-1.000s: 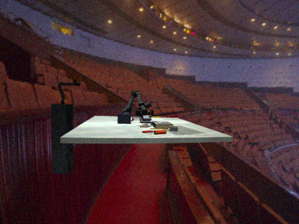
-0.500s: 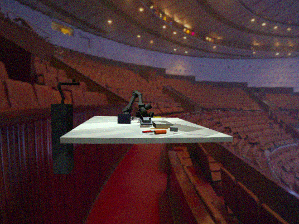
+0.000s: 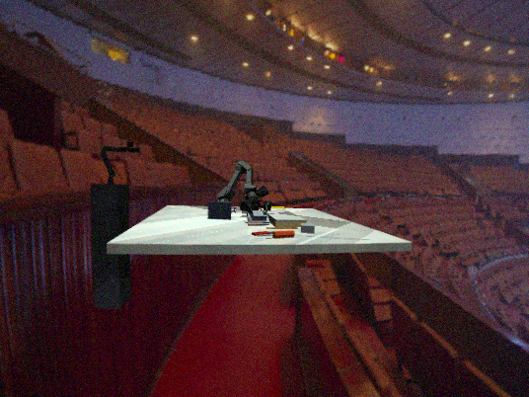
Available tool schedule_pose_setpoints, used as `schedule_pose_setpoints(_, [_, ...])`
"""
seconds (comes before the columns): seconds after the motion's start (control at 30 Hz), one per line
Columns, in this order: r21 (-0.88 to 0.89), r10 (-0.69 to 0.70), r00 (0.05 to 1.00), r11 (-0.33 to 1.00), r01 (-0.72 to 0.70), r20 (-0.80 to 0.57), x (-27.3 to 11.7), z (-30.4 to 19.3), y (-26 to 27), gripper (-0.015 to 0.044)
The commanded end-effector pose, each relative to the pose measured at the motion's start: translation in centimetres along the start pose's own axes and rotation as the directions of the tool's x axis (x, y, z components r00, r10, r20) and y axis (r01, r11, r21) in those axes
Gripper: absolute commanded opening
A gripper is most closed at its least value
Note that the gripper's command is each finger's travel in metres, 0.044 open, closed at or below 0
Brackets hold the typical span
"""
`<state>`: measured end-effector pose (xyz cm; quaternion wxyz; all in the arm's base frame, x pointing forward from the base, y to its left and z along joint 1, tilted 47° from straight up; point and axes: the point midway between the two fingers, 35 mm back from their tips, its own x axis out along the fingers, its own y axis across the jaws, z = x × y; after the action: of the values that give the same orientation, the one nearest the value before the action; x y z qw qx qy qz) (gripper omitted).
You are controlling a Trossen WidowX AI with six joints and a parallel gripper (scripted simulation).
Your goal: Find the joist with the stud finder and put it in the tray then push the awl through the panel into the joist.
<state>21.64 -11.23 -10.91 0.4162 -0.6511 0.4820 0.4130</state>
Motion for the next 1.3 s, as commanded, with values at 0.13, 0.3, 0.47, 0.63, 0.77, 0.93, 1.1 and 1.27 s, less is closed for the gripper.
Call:
schedule_pose_setpoints(0.13, [0.001,-0.002,1.000,1.000,0.002,-0.003,-0.06,0.38,-0.01,0.0315])
schedule_pose_setpoints(0.3, [0.001,-0.002,1.000,1.000,0.002,-0.002,-0.25,0.59,0.01,0.0381])
schedule_pose_setpoints(0.47, [0.001,-0.002,1.000,1.000,0.002,-0.002,-0.25,0.59,0.01,0.0381])
schedule_pose_setpoints(0.63, [0.001,-0.002,1.000,1.000,0.002,-0.002,-0.25,0.59,0.01,0.0381])
schedule_pose_setpoints(0.77, [0.001,-0.002,1.000,1.000,0.002,-0.002,-0.25,0.59,0.01,0.0381])
schedule_pose_setpoints(0.93, [0.001,-0.002,1.000,1.000,0.002,-0.002,-0.25,0.59,0.01,0.0381])
schedule_pose_setpoints(1.1, [0.001,-0.002,1.000,1.000,0.002,-0.002,-0.25,0.59,0.01,0.0381])
schedule_pose_setpoints(1.27, [0.001,-0.002,1.000,1.000,0.002,-0.002,-0.25,0.59,0.01,0.0381])
